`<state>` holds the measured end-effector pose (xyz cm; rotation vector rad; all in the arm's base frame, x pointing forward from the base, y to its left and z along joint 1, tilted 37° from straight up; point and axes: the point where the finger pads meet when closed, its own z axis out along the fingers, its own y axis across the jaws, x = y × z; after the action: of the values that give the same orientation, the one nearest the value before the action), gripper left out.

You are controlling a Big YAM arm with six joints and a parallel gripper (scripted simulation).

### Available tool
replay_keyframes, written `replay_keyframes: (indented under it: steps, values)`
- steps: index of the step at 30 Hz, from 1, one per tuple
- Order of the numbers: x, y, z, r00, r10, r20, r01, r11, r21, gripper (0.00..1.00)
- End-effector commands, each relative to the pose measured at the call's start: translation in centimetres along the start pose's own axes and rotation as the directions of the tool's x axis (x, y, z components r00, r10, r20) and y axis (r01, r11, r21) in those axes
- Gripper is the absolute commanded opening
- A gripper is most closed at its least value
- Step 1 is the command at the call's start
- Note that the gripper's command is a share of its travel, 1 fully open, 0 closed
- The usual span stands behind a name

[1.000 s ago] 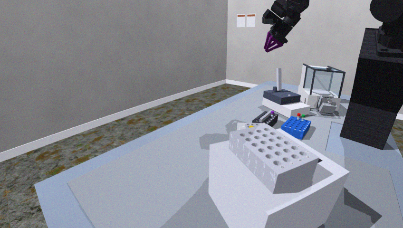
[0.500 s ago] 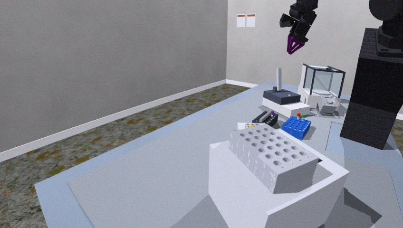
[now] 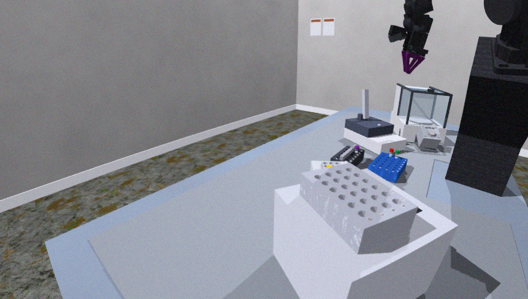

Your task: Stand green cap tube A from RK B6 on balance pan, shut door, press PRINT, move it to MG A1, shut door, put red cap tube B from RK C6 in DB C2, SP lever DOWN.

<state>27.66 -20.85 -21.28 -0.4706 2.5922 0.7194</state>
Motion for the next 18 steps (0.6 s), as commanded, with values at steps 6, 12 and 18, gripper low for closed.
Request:
replay_keyframes:
  steps: [6, 12, 18]
  values:
    - [5.5, -3.2, -1.1, 0.998, -0.025, -0.060, 0.023, 0.999, -0.041, 0.30]
    - [10.4, -4.5, -1.7, 0.986, 0.024, -0.162, -0.039, 0.995, -0.088, 0.30]
    - [13.4, -5.3, -2.0, 0.984, 0.029, -0.174, -0.045, 0.995, -0.092, 0.30]
